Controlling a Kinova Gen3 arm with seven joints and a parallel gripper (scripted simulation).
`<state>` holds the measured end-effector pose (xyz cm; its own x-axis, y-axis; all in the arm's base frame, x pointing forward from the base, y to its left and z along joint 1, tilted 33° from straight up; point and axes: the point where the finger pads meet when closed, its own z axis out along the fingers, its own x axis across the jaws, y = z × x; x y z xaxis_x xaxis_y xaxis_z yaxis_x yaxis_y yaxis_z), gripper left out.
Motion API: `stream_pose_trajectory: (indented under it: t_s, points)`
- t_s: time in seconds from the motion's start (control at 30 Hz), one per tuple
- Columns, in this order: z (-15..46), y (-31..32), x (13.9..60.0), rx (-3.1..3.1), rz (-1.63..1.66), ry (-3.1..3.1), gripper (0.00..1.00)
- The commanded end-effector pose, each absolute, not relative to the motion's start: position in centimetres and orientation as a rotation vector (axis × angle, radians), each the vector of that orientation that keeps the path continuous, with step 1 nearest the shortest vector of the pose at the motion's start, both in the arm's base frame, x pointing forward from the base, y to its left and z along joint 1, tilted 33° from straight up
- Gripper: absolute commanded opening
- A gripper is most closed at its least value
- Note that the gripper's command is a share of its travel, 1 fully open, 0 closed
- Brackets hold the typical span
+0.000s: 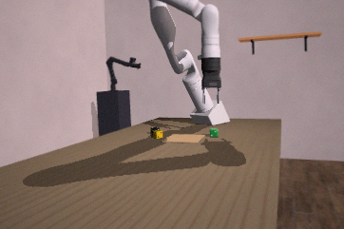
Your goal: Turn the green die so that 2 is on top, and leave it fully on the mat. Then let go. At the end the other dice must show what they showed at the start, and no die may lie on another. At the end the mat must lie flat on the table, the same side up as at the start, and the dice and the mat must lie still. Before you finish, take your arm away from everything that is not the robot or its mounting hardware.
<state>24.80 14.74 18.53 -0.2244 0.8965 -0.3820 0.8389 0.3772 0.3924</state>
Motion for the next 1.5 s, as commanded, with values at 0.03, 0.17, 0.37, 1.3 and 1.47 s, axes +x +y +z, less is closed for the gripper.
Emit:
stream_pose_trajectory:
  t_s: [0.03, 0.17, 0.37, 1.3, 1.47]
  points:
    - [18.4, 14.5, 24.8, 1.421, 0.109, 2.136, 1.0]
    - [18.3, 14.2, 24.8, 1.311, 0.068, 2.2, 1.0]
    - [18.1, 13.7, 24.9, 1.11, -0.006, 2.303, 1.0]
    - [17.2, 12.1, 26.0, -0.063, -0.381, 2.593, 1.0]
    - [17.0, 12.1, 26.3, -0.348, -0.458, 2.593, 1.0]
